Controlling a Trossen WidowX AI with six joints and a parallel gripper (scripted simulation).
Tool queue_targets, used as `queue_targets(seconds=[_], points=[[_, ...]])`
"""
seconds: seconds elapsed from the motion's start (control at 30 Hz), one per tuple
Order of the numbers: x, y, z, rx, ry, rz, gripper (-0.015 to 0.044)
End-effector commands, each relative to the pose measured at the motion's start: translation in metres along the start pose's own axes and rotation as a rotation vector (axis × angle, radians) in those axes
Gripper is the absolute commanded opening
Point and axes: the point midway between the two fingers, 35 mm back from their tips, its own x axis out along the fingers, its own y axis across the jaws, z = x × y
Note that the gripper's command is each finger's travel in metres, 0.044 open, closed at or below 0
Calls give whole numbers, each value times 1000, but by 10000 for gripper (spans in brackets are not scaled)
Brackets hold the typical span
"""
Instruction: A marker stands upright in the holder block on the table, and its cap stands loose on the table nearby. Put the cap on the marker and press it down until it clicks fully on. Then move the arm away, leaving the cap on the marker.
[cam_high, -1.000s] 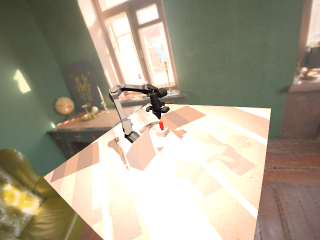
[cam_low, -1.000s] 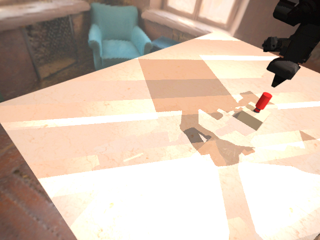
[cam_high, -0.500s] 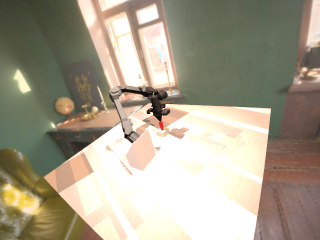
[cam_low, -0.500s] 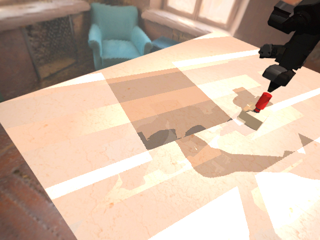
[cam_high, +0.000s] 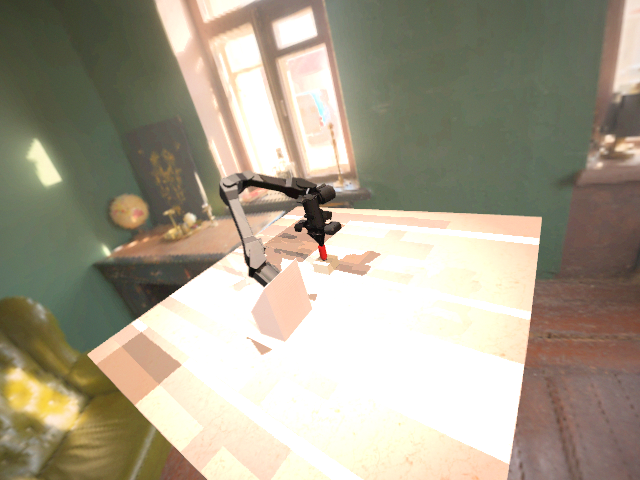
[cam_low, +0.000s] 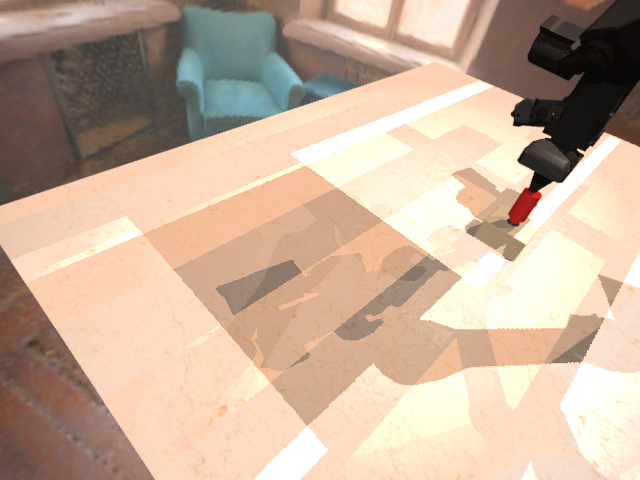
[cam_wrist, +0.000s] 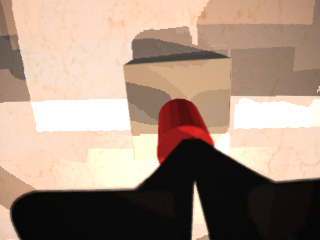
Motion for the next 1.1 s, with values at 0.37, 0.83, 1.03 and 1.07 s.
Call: queue_targets(seconds=[0.37, 0.83, 1.03, 1.07], points=[[-91, -2, 1, 3, 0, -4, 0], [-91, -2, 1, 3, 0, -4, 315], [-91, -2, 1, 3, 0, -4, 440], [-91, -2, 1, 3, 0, -4, 440]])
